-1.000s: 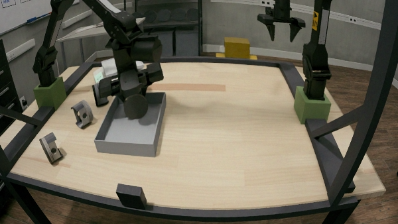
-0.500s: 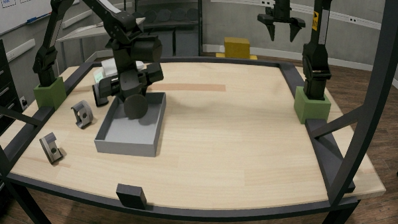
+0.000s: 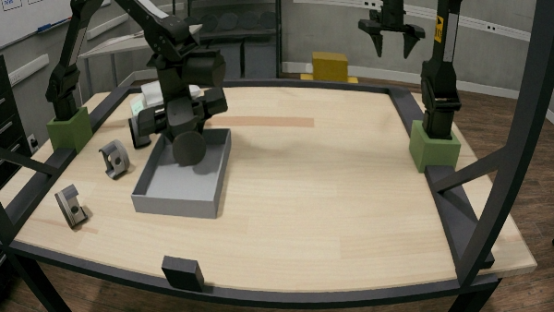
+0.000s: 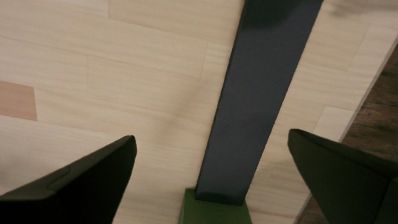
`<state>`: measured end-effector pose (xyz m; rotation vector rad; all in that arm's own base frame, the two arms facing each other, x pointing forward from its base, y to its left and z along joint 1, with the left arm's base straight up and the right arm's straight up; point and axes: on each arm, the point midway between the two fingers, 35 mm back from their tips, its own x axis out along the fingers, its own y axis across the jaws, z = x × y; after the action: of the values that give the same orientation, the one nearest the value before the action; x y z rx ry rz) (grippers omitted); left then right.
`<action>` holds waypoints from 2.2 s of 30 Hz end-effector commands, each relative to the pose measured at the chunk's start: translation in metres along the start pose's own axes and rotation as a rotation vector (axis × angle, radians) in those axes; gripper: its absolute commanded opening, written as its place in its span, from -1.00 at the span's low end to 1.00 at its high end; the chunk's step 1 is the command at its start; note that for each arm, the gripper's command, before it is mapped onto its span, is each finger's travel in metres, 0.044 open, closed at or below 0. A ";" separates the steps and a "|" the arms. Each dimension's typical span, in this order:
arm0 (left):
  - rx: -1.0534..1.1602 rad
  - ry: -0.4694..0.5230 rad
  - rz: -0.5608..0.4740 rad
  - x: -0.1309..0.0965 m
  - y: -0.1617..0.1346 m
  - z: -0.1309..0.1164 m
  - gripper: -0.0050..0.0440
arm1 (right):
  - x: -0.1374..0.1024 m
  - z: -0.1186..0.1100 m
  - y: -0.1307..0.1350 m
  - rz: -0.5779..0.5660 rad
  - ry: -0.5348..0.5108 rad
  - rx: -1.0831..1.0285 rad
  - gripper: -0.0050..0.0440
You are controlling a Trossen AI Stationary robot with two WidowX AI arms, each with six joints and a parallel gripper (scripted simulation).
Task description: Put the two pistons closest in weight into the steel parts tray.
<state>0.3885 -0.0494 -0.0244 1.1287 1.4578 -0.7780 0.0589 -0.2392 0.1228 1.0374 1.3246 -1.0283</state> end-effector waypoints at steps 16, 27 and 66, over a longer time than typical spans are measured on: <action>-0.010 -0.014 0.027 -0.011 0.007 -0.001 0.75 | -0.009 0.005 0.001 0.003 -0.033 -0.006 0.84; -0.010 -0.014 0.027 -0.011 0.007 -0.001 0.75 | -0.009 0.005 0.001 0.003 -0.033 -0.006 0.84; -0.017 -0.028 0.048 -0.063 0.010 0.000 0.75 | -0.009 0.005 0.001 0.003 -0.033 -0.006 0.84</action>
<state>0.3857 -0.0547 0.0123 1.1261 1.4658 -0.7781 0.0589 -0.2392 0.1228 1.0374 1.3246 -1.0283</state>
